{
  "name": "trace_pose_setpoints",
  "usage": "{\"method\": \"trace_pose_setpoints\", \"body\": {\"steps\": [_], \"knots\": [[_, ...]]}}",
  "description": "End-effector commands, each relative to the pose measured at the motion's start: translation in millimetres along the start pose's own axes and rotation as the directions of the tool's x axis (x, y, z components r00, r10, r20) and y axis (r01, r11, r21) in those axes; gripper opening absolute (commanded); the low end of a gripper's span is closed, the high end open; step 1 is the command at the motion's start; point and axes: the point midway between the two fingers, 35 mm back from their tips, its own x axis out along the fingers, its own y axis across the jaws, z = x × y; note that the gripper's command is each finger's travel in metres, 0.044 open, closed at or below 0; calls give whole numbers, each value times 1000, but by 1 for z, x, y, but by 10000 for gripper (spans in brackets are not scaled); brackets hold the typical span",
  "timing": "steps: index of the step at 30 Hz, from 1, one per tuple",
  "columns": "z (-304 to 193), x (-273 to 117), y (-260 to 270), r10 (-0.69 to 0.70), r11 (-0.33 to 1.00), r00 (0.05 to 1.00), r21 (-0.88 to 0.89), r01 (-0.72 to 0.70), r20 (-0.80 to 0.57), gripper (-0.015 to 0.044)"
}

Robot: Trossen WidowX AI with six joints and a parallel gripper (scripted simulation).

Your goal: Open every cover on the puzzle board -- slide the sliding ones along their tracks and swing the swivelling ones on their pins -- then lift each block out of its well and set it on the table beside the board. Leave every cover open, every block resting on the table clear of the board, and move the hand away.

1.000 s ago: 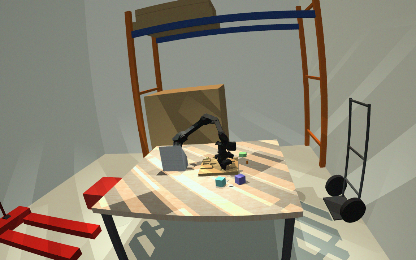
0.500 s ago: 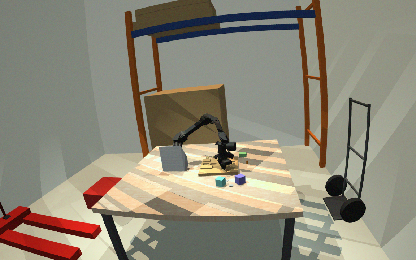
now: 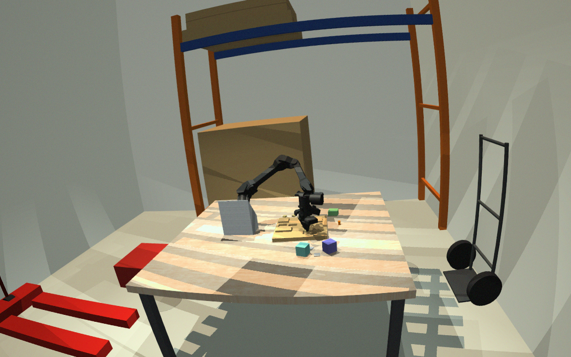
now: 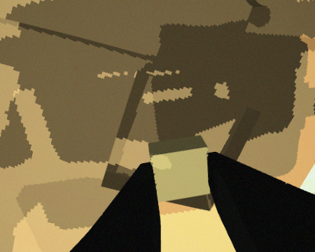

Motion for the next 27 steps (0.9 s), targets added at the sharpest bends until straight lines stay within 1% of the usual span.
{"method": "trace_pose_setpoints", "body": {"steps": [1,22,27], "knots": [[2,-9,-2,-9,1000,1000,-5,9,4,80],[1,-34,-2,-8,1000,1000,-3,8,6,80],[1,-46,-3,-10,1000,1000,-3,10,6,80]]}}
